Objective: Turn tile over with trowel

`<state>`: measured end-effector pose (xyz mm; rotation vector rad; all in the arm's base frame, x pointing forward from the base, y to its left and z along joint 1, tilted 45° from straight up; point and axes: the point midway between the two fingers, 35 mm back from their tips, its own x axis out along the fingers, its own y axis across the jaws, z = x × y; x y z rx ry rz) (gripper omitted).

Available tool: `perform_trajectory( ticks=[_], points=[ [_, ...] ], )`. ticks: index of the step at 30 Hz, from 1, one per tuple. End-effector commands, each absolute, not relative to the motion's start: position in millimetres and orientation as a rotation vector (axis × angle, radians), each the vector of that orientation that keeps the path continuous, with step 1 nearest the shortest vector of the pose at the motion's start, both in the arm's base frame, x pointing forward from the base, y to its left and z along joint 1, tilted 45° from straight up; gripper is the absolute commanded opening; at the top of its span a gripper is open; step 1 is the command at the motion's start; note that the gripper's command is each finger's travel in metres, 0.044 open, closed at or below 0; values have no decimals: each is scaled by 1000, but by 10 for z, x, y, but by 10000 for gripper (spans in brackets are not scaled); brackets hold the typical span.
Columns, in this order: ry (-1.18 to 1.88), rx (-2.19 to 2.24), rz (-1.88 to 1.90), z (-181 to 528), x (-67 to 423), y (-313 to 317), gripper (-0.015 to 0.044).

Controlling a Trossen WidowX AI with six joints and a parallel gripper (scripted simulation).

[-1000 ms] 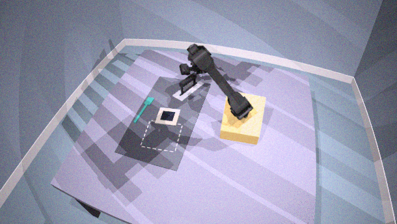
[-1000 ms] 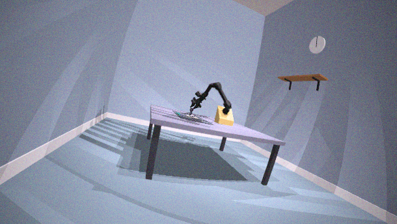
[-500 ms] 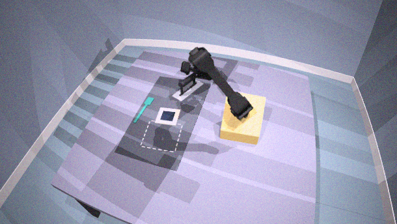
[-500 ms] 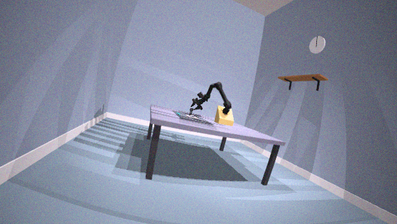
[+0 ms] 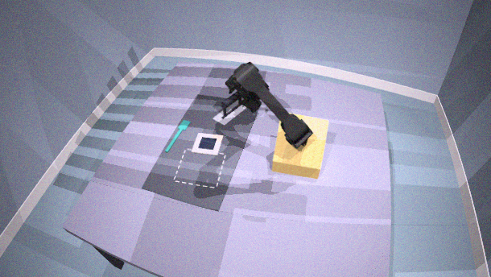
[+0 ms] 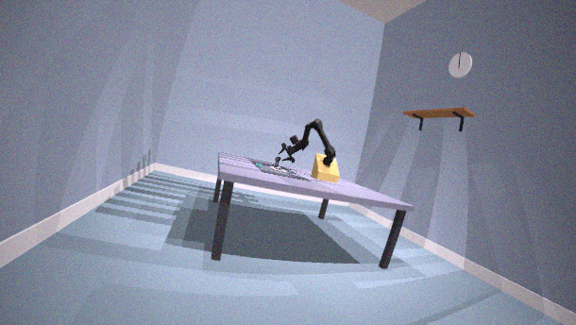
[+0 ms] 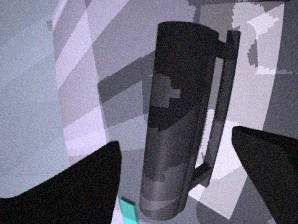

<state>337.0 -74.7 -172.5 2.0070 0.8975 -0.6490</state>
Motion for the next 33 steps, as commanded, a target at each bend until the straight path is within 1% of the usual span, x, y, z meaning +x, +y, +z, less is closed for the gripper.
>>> perform_trajectory(
  ticks=[1, 4, 12, 33],
  points=[
    [849, 2158, -690, -1634, 3322, -654, 300],
    [822, 2236, -711, -1586, 3301, -614, 300],
    [820, 2241, -713, -1589, 3308, -609, 300],
    [821, 2241, -713, -1797, 3554, -498, 300]
  ],
)
